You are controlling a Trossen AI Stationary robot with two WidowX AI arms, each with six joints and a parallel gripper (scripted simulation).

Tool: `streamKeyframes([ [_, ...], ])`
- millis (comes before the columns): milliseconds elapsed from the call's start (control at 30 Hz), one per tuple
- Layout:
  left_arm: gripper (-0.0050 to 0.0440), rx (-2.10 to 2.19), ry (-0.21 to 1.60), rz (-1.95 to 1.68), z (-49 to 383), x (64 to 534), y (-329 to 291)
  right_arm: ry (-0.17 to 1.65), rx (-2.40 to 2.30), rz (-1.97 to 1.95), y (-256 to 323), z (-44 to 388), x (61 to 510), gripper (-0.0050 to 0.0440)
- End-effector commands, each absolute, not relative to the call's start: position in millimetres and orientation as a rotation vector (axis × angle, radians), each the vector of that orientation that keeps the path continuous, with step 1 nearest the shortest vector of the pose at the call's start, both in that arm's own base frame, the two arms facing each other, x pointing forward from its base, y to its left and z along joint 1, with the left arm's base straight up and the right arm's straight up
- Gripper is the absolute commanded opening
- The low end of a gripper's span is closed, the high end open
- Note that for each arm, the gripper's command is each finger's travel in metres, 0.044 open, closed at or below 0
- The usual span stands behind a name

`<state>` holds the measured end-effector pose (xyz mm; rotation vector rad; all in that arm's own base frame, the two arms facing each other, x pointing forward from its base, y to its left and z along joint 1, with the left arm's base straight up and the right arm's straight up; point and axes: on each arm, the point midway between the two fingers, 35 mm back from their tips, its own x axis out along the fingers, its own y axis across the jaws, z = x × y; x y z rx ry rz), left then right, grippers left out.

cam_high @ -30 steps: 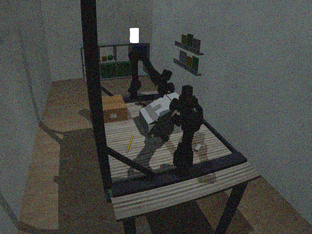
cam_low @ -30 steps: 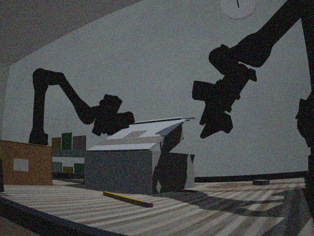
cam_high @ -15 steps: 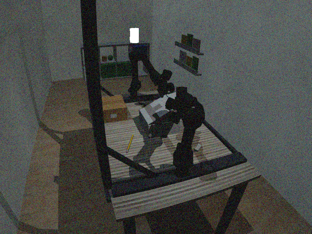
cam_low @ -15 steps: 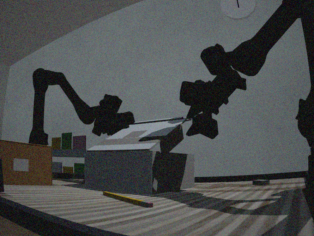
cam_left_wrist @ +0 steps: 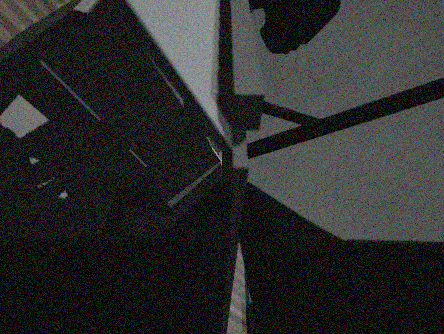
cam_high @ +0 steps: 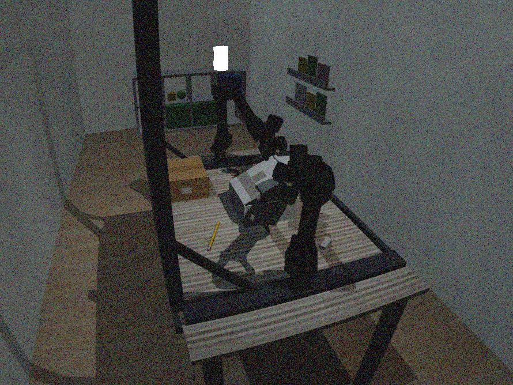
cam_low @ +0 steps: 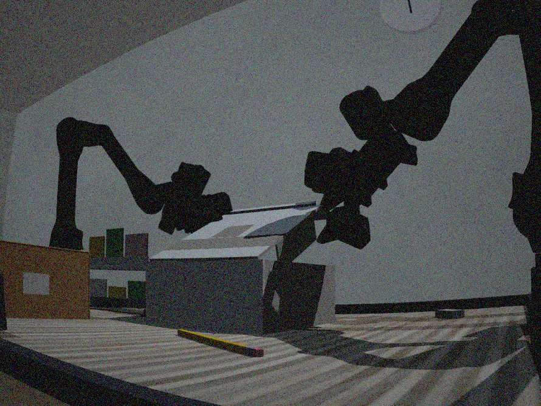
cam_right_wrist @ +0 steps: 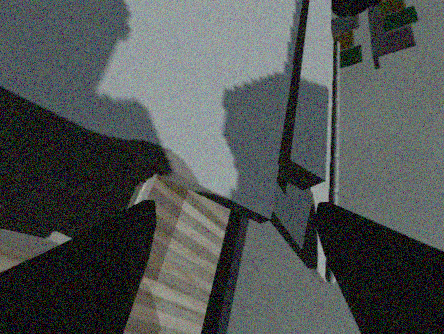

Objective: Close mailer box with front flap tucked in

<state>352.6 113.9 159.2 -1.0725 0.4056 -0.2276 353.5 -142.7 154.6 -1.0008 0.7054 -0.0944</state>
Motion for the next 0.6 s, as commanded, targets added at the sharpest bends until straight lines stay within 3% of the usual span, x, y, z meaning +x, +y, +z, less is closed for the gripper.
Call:
streamKeyframes([
  [0, -0.0050, -1.038, 0.373, -0.240, 172.5, 353.4, 116.8, 0.653, -1.011, -0.127, -147.4, 175.8, 360.9, 0.0315],
  [367, -0.0050, -1.038, 0.373, -0.240, 172.5, 353.4, 116.8, 0.655, -1.011, -0.126, -145.8, 174.5, 356.7, 0.0051],
  [433, -0.0050, -1.038, 0.373, -0.240, 172.5, 353.4, 116.8, 0.655, -1.011, -0.126, -145.8, 174.5, 356.7, 0.0051],
  [500, -0.0050, -1.038, 0.373, -0.240, 172.5, 353.4, 116.8, 0.653, -1.011, -0.125, -145.2, 174.9, 356.7, 0.0003],
  [567, -0.0050, -1.038, 0.373, -0.240, 172.5, 353.4, 116.8, 0.654, -1.011, -0.124, -145.1, 174.4, 356.6, 0.0000],
])
